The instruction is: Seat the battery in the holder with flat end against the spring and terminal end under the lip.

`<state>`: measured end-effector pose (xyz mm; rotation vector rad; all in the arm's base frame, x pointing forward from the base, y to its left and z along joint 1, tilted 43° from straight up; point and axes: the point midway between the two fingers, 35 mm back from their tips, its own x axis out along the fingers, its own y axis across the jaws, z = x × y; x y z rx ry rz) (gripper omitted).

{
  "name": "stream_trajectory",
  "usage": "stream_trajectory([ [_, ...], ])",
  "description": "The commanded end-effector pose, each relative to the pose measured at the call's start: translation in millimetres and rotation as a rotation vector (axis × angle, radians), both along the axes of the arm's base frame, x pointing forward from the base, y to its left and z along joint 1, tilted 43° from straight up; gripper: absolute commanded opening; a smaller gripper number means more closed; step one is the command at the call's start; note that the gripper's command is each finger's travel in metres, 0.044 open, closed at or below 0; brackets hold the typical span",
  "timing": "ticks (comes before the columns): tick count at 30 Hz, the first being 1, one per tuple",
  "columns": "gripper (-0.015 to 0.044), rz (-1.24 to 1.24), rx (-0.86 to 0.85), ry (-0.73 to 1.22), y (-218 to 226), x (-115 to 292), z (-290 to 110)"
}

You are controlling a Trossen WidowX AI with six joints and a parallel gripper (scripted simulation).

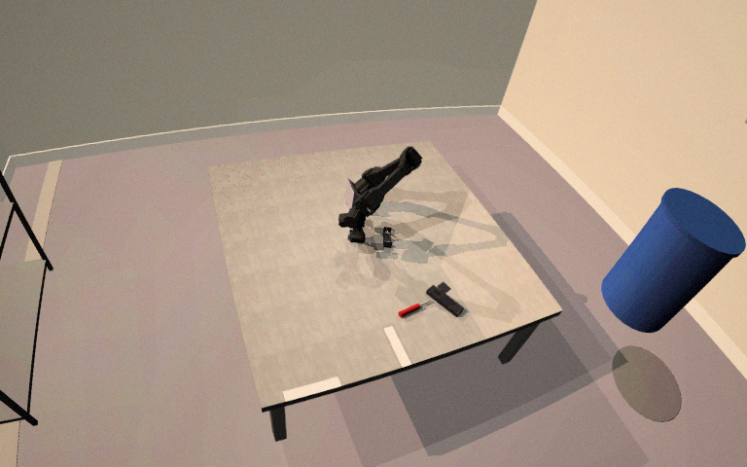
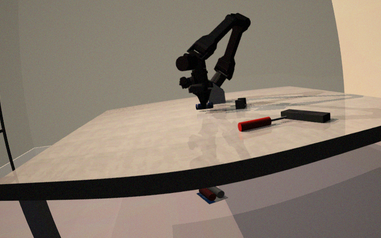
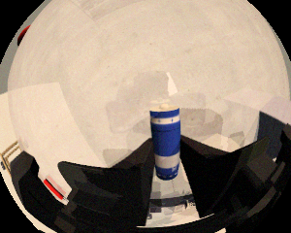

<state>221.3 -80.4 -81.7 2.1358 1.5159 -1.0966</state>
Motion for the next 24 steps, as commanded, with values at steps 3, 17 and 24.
stream_trajectory([
  [3,0.0077,0.007,-0.017,-0.014,-25.2,-2.3,22.9],
  [17,0.0077,0.368,-0.102,-0.334,-9.3,16.8,67.8],
  [24,0.0077,0.708,-0.174,-0.640,16.9,29.9,105.2],
])
